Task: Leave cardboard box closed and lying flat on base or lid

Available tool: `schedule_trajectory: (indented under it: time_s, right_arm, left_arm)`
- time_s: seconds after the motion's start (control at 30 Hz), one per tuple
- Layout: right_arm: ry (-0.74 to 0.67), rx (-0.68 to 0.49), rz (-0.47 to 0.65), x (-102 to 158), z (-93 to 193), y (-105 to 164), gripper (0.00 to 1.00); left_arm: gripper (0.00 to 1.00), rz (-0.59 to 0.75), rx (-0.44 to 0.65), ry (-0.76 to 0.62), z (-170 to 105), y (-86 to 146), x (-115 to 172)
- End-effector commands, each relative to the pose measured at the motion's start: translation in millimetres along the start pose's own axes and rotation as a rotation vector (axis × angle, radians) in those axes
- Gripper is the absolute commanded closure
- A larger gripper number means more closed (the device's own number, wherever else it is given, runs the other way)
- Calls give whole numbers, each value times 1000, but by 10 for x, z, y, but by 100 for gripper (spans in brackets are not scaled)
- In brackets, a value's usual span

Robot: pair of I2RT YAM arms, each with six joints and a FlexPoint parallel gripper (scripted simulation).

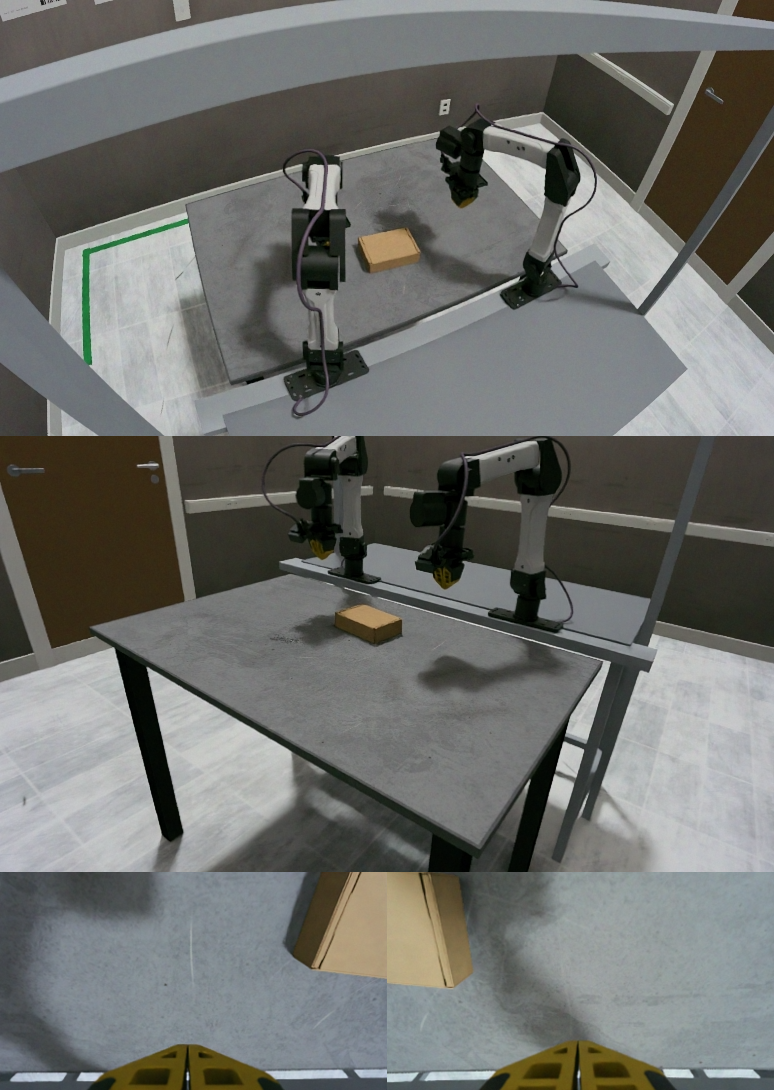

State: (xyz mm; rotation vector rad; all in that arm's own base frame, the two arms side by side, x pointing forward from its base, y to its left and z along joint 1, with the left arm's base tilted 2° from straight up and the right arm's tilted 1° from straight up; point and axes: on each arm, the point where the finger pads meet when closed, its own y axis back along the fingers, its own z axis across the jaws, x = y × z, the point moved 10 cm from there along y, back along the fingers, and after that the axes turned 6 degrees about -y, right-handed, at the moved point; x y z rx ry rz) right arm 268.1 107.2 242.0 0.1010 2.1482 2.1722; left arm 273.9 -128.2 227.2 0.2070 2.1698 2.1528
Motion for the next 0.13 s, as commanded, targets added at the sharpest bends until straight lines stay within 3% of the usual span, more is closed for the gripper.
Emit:
schedule_trajectory:
  time_s: [0.0, 0.1]
  right_arm:
    - [-1, 2, -7, 12, 5, 35, 100]
    - [-1, 2, -7, 12, 5, 35, 100]
  left_arm:
    - [100, -11, -2, 11, 16, 42, 2]
    - [100, -11, -2, 11, 16, 42, 2]
